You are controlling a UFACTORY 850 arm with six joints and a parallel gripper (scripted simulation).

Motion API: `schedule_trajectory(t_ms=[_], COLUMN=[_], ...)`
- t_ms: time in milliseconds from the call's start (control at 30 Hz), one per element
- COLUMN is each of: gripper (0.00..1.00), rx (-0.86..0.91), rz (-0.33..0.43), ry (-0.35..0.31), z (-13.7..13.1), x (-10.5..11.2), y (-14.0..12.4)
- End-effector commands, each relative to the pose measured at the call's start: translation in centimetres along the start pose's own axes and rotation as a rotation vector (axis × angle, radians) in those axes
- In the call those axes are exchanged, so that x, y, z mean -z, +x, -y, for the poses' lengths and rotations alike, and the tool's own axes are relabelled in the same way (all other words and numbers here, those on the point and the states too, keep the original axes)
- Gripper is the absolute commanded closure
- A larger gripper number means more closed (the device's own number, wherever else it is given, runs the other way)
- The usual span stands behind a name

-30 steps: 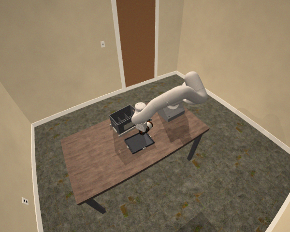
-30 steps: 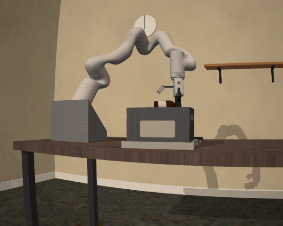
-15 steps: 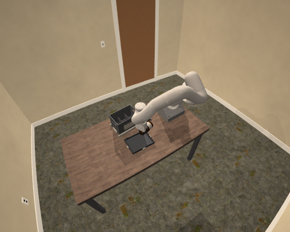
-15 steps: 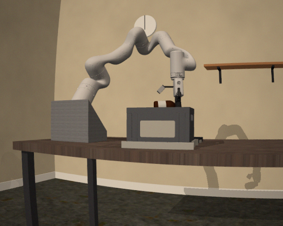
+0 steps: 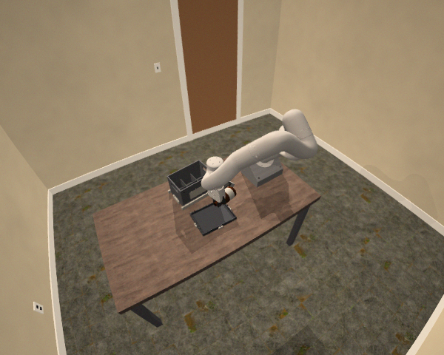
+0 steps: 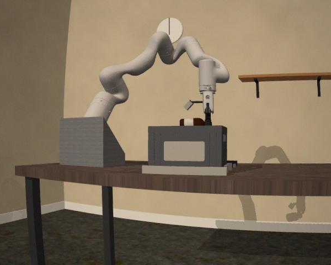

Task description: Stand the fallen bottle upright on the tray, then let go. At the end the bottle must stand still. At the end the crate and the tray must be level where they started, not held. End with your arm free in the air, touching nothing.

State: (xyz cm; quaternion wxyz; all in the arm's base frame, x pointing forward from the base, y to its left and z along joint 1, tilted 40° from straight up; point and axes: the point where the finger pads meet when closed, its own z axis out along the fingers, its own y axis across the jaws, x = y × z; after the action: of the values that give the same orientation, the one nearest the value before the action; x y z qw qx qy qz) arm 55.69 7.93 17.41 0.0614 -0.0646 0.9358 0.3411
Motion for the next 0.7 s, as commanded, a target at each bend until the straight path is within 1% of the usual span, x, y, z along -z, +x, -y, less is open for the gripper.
schedule_trajectory(t_ms=[0,233,667], gripper=[1.0,1.0,1.0], rx=[-0.064,-0.116,-0.119], rz=[0.0,0.0,0.0], ry=[0.001,0.001,0.001], z=[0.0,0.0,0.0], x=[0.08,0.08,0.08], y=[-0.07,-0.07,-0.07])
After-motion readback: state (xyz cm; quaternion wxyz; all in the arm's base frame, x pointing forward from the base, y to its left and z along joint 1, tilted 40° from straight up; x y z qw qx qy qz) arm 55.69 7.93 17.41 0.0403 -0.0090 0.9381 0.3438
